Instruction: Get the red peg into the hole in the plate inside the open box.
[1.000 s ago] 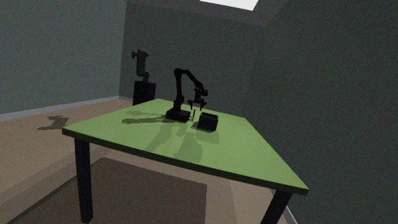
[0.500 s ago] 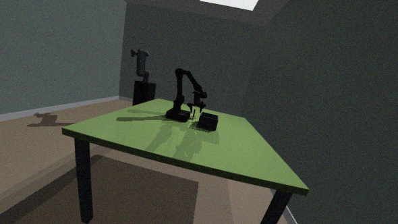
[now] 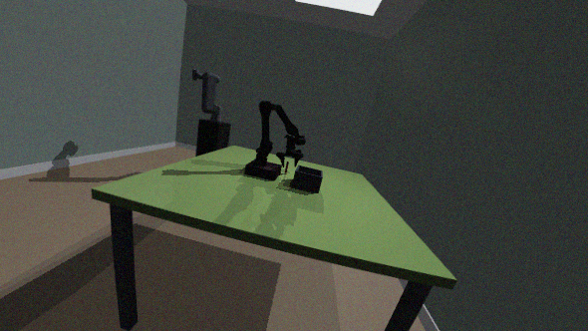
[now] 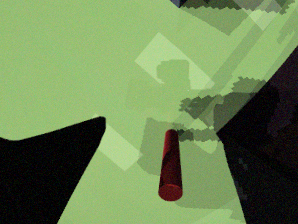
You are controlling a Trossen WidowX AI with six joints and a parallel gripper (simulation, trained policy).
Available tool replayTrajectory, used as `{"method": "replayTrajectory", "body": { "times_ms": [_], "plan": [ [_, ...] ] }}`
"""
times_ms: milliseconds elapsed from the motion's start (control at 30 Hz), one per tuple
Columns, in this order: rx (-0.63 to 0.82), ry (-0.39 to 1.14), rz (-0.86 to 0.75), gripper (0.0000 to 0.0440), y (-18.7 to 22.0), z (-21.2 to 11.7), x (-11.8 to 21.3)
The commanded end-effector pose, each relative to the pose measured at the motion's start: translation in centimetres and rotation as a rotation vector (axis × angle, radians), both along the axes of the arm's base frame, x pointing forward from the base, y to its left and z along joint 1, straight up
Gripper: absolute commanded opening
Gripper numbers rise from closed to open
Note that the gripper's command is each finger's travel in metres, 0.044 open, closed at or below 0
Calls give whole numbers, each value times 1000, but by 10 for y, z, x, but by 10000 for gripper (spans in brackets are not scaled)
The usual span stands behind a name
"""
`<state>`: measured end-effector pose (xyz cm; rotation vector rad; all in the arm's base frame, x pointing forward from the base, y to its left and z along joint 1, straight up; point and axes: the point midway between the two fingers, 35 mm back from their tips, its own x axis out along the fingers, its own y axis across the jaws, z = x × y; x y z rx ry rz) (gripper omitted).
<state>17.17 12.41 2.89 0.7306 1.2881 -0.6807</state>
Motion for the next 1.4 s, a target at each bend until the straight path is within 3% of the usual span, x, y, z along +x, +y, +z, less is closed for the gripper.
{"method": "replayTrajectory", "body": {
  "times_ms": [0, 100, 567, 1367],
  "plan": [
    [114, 44, 20, 51, 30, -6, -4],
    [95, 31, 31, 0, 29, -6, 0],
    [82, 123, 9, 0, 13, -13, -9],
    [-37, -88, 107, 0, -20, 70, 43]
  ]
}}
